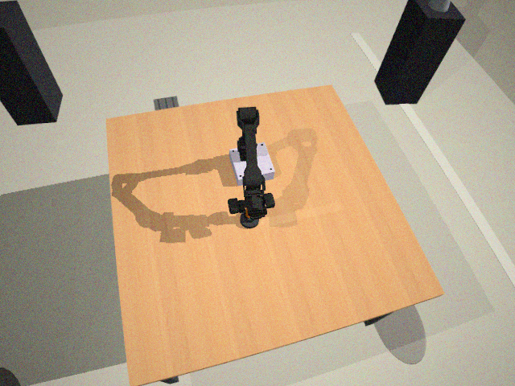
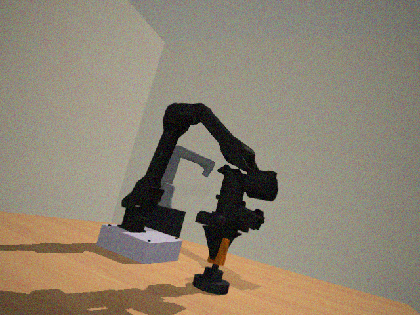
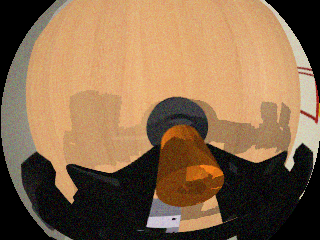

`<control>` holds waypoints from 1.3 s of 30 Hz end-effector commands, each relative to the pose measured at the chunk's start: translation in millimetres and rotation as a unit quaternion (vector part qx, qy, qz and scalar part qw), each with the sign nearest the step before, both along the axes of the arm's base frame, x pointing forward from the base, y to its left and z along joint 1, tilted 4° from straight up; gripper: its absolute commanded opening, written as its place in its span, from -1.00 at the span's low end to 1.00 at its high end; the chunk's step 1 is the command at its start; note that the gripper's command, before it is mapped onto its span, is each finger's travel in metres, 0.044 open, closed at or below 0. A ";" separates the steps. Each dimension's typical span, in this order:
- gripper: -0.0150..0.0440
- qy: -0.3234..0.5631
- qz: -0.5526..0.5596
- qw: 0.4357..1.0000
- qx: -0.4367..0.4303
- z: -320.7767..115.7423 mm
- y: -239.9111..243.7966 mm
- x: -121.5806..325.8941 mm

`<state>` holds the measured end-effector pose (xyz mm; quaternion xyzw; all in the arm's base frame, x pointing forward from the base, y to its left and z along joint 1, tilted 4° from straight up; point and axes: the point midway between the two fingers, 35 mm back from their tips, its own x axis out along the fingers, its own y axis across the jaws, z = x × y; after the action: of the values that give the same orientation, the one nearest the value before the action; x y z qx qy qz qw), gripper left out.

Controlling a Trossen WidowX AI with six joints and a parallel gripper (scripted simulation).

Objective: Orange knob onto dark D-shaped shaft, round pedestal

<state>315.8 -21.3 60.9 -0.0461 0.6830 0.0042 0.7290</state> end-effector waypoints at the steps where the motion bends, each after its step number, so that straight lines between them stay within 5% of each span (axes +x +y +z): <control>1: -0.49 -0.001 0.000 1.000 0.002 -0.4 0.1 0.5; 37: -0.49 -0.003 -0.025 1.000 0.002 -13.9 -1.0 1.7; 39: -0.31 -0.003 -0.025 1.000 0.002 -13.9 -1.0 1.7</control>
<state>317.3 -22.3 46.7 -0.0271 0.6822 -0.0133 0.7305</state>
